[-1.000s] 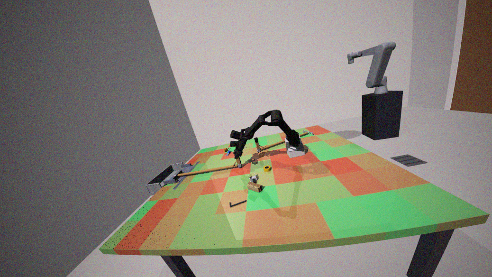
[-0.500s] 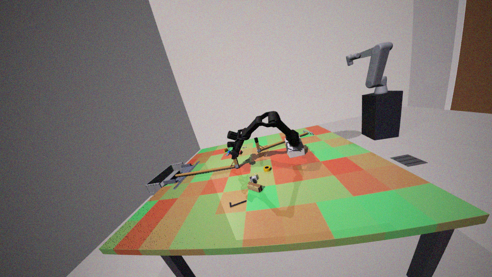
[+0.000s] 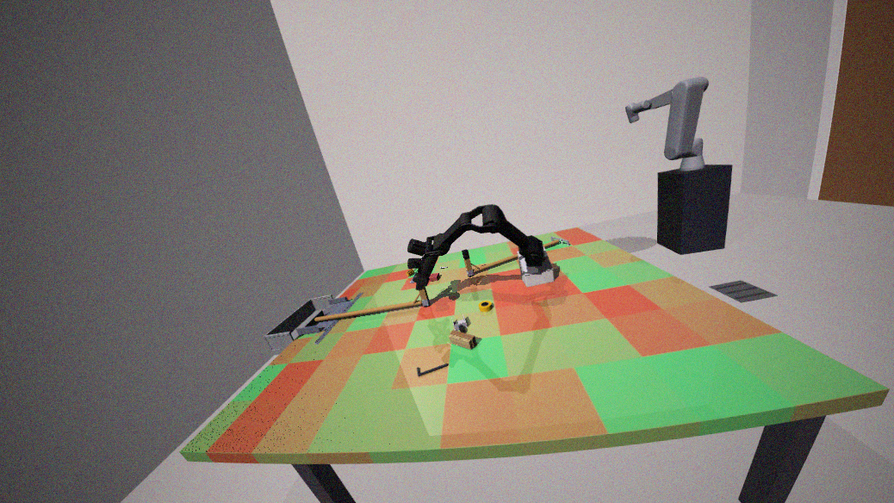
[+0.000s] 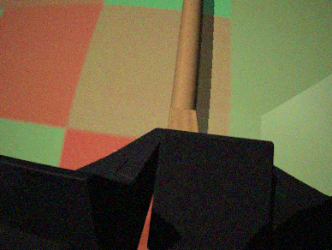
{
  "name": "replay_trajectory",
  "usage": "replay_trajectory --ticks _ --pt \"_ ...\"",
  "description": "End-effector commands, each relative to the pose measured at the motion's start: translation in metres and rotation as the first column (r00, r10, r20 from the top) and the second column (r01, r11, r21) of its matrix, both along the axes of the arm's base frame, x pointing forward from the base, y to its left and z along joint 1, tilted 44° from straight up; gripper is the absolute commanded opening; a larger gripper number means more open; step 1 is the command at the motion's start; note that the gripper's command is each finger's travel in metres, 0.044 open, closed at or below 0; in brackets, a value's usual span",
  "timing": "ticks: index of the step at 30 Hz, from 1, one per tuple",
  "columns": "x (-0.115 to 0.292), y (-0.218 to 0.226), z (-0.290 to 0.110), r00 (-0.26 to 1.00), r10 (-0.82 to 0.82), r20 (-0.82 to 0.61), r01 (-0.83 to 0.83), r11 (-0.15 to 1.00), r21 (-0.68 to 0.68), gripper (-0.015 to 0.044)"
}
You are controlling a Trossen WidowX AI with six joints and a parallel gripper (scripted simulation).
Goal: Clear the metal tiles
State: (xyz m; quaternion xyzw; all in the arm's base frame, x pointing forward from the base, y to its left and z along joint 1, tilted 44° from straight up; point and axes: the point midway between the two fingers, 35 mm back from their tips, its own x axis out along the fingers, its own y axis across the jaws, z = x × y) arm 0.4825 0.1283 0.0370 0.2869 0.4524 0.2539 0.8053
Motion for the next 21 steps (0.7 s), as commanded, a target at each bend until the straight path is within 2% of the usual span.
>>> replay_trajectory --ticks 1,21 --pt "0.010 0.000 0.004 1.000 -0.009 0.012 0.009 1.000 -0.001 0.0000" --pt "0.038 0.007 0.002 1.000 -0.009 0.014 0.009 1.000 0.000 0.0000"
